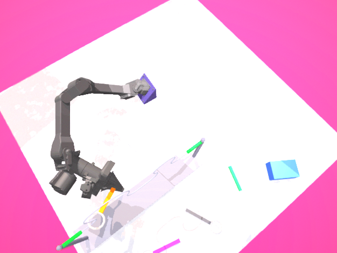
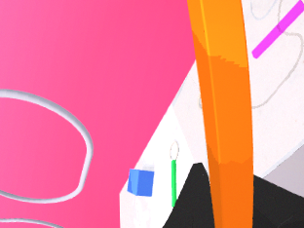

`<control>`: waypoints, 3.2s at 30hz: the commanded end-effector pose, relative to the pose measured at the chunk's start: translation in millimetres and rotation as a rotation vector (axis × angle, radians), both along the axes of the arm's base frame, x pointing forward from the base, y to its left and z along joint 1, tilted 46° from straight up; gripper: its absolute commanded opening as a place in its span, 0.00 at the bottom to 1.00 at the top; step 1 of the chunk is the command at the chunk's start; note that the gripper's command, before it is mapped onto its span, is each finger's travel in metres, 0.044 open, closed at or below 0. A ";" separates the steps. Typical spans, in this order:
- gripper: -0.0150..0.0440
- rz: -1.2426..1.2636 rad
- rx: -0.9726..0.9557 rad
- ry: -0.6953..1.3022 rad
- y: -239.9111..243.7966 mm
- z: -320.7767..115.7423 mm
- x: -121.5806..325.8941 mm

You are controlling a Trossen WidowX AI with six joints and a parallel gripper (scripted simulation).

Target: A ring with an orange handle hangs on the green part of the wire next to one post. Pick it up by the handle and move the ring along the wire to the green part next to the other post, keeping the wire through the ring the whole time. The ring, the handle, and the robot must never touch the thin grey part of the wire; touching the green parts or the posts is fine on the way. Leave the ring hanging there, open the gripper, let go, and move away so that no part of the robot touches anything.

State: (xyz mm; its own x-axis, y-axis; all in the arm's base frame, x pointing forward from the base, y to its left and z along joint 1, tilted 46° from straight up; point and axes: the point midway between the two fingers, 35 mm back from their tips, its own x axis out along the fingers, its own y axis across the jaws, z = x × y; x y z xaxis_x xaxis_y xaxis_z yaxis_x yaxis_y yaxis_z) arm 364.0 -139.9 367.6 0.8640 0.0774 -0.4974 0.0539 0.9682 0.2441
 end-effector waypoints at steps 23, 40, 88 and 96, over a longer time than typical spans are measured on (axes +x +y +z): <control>0.00 -0.017 0.606 -0.020 78.2 49.2 3.1; 0.00 -0.028 0.839 -0.023 100.2 85.8 4.9; 0.00 -0.075 0.352 -0.073 95.6 78.9 15.3; 0.00 -0.073 0.242 -0.070 91.6 76.2 15.2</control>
